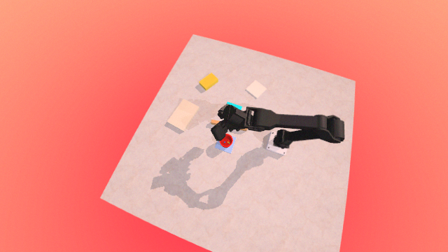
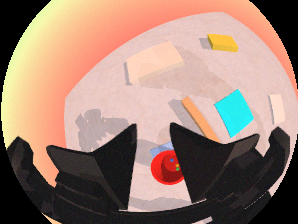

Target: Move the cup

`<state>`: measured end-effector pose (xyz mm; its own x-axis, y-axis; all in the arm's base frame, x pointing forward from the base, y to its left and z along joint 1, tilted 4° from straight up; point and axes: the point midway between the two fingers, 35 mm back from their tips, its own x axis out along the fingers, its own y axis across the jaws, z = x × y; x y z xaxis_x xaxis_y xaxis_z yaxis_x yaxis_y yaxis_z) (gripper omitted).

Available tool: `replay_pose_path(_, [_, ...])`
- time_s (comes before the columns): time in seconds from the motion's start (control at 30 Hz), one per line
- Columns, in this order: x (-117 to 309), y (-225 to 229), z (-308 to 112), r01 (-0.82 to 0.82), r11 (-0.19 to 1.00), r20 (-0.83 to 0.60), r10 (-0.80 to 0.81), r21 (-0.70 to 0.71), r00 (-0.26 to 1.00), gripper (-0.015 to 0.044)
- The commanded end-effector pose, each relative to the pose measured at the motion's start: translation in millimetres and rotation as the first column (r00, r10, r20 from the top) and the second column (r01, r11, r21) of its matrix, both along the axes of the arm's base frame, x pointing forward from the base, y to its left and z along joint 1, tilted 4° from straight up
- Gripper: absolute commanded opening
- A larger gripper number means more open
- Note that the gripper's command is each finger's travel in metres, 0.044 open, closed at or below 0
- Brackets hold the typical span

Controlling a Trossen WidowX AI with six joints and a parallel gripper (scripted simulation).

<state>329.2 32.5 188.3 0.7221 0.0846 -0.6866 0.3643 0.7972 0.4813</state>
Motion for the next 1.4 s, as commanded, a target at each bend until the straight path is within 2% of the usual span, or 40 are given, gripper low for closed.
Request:
replay_pose_path(0.0, [-54,23,-67,0.384,0.921,-0.633,-0.26,0.065,0.729,0.0148])
replay_pose_path(0.03, [-62,25,-70,0.431,0.902,-0.686,-0.293,0.032,0.666,0.0148])
replay_pose_path(0.1, [-68,26,-72,0.46,0.888,-0.718,-0.316,0.007,0.621,0.0148])
replay_pose_path(0.57, [-59,29,-74,0.46,0.888,-0.717,-0.316,0.007,0.621,0.0148])
replay_pose_path(1.37, [-56,32,-113,0.46,0.888,-0.717,-0.316,0.008,0.621,0.0148])
